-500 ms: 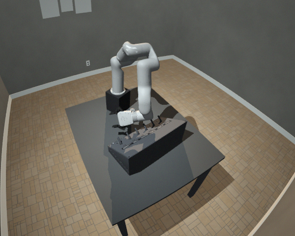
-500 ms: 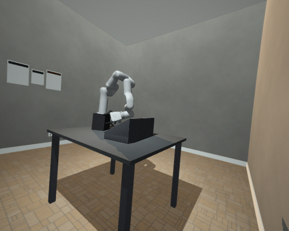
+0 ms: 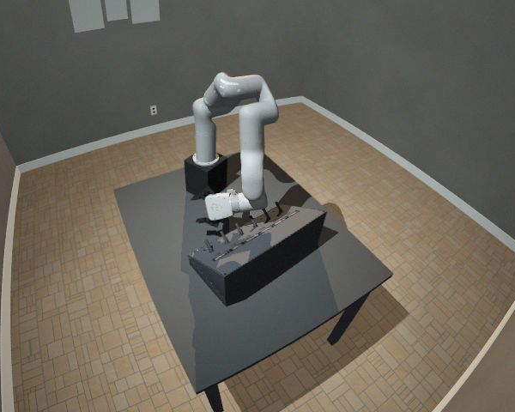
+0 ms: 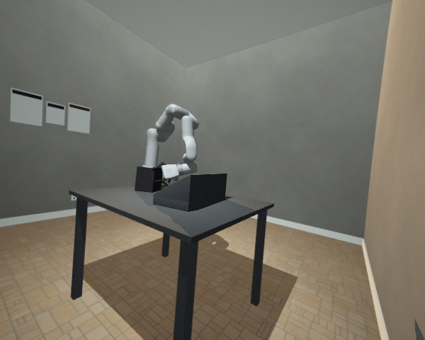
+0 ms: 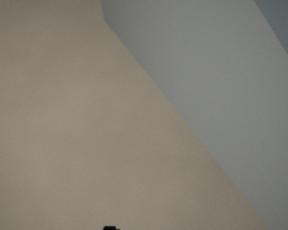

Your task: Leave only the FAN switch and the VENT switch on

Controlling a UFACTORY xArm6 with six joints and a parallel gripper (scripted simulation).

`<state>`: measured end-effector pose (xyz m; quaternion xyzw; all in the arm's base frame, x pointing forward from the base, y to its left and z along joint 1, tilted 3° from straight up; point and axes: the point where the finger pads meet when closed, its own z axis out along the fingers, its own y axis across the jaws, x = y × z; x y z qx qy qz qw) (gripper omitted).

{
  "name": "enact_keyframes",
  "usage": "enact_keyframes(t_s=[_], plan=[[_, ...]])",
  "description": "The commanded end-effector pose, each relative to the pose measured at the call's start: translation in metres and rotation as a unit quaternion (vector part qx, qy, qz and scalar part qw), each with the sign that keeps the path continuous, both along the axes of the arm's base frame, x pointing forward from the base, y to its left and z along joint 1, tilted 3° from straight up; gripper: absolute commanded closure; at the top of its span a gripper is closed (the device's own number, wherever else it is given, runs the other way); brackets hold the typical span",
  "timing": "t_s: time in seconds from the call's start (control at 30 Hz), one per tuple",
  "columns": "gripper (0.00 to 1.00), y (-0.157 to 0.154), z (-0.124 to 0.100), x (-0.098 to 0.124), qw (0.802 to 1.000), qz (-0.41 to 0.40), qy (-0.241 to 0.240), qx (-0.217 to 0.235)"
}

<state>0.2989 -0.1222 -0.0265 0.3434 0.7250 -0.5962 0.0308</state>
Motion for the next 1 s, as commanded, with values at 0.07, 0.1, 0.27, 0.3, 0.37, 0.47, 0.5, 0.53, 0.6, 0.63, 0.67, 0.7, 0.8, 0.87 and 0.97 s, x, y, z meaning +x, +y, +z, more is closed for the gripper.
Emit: enact_keyframes(t_s=[0.07,0.1,0.27,0.3,0.37,0.47,0.5,0.53,0.6,0.63,0.67,0.7,0.8,0.87,0.97], plan=[[0.00,0.000,0.001,0.001,1.000,0.000,-0.001,0.000],[0.00,0.000,0.001,0.001,1.000,0.000,-0.001,0.000],[0.00,0.000,0.001,0.001,1.000,0.000,-0.001,0.000],[0.00,0.000,0.001,0.001,1.000,0.000,-0.001,0.000],[0.00,0.000,0.001,0.001,1.000,0.000,-0.001,0.000],[0.00,0.000,0.001,0.001,1.000,0.000,-0.001,0.000],[0.00,0.000,0.001,0.001,1.000,0.000,-0.001,0.000],[0.00,0.000,0.001,0.001,1.000,0.000,-0.001,0.000],[0.00,0.000,0.001,0.001,1.000,0.000,-0.001,0.000],[0.00,0.000,0.001,0.001,1.000,0.000,-0.001,0.000],[0.00,0.000,0.001,0.001,1.000,0.000,-0.001,0.000],[0.00,0.000,0.001,0.001,1.000,0.000,-0.001,0.000],[0.00,0.000,0.003,0.000,1.000,0.000,-0.001,0.000],[0.00,-0.001,0.005,-0.002,1.000,0.000,-0.001,0.000],[0.00,-0.002,0.011,-0.005,1.000,0.000,-0.001,0.000]])
